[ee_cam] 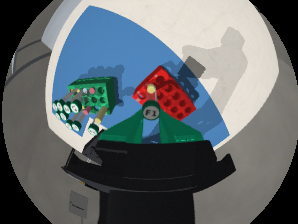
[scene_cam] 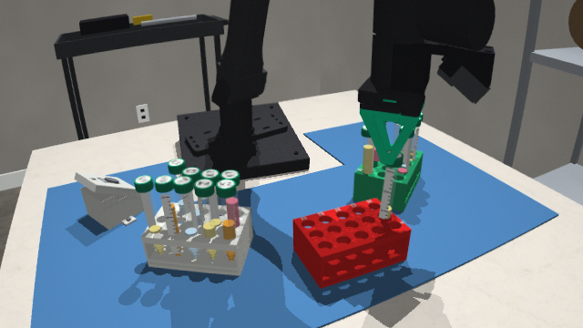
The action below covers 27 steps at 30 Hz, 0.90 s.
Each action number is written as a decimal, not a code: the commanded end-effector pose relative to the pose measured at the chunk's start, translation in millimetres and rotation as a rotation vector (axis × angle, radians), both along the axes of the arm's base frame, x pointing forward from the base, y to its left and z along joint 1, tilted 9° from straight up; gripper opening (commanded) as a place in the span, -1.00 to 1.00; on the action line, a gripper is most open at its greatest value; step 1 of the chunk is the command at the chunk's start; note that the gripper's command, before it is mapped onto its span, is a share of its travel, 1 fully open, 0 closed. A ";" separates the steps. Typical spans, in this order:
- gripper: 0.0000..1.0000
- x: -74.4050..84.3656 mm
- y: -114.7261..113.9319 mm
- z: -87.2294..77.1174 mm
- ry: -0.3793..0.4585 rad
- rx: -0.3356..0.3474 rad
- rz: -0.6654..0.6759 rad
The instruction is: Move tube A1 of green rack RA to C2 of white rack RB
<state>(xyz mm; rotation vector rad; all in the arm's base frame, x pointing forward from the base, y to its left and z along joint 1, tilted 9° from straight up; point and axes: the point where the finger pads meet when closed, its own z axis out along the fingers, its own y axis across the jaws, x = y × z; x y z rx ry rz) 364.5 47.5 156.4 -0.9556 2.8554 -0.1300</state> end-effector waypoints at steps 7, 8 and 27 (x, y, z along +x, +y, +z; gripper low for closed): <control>-1.00 -0.9 0.9 16.6 -0.022 0.004 0.001; -1.00 -1.1 0.9 17.6 -0.022 0.004 0.001; -1.00 -4.4 1.5 34.3 -0.022 0.004 0.001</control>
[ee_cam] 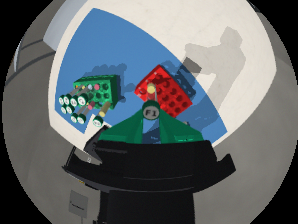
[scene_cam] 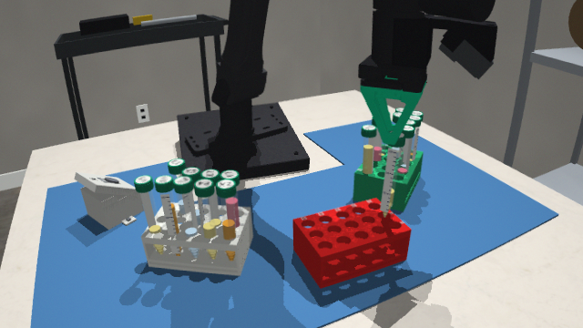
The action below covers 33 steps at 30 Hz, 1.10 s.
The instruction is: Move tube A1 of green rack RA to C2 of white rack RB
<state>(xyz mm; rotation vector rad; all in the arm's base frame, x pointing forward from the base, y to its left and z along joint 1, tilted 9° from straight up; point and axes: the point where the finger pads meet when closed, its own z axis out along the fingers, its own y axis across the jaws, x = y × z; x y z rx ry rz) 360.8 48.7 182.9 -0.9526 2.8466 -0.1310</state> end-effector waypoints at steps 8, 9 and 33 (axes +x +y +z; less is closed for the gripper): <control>-1.00 -2.2 0.6 13.6 -0.013 0.002 0.001; -1.00 -2.3 0.7 14.6 -0.013 0.002 0.001; -1.00 -21.3 2.5 24.2 -0.012 0.002 0.001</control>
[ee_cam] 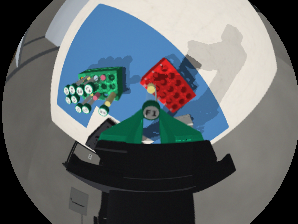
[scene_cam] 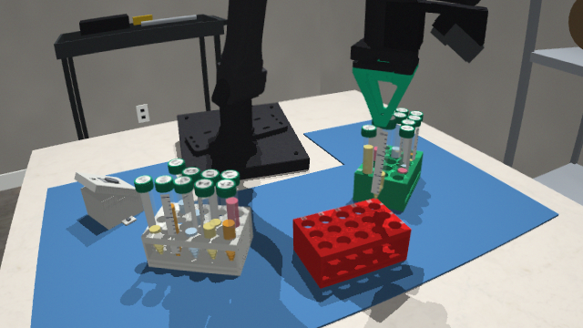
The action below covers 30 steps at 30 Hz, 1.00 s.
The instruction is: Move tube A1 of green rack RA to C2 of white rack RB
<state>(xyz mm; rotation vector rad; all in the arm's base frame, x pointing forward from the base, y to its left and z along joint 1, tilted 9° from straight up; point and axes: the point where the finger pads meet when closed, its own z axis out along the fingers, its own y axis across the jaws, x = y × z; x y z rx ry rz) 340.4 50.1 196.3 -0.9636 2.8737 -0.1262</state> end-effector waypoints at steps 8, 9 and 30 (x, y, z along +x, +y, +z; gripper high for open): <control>-1.00 -10.9 2.1 9.6 -0.041 0.008 0.000; -1.00 -12.5 2.3 9.4 -0.041 0.008 0.000; -1.00 -43.9 5.3 6.0 -0.040 0.008 0.000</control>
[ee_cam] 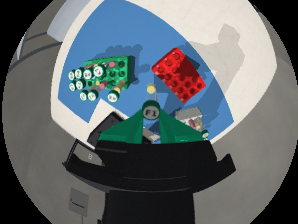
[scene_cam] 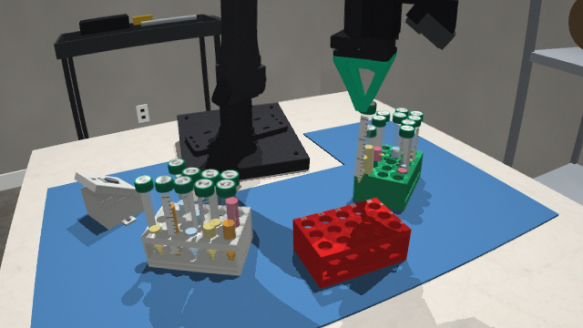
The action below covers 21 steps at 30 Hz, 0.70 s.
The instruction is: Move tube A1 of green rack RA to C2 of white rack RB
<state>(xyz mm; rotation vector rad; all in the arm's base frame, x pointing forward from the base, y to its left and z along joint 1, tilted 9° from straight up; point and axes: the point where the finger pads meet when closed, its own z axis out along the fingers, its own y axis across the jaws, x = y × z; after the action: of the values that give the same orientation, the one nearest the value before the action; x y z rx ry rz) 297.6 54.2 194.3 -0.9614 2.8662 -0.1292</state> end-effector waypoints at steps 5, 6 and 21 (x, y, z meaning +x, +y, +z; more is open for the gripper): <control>-1.00 -9.3 2.0 7.1 -0.032 0.008 0.000; -1.00 -11.0 2.2 6.9 -0.031 0.008 0.000; -1.00 -25.5 -38.7 6.1 -0.031 0.006 0.000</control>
<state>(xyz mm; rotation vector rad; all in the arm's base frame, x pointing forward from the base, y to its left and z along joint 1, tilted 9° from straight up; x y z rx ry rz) 273.0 18.9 193.7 -0.9208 2.8739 -0.1315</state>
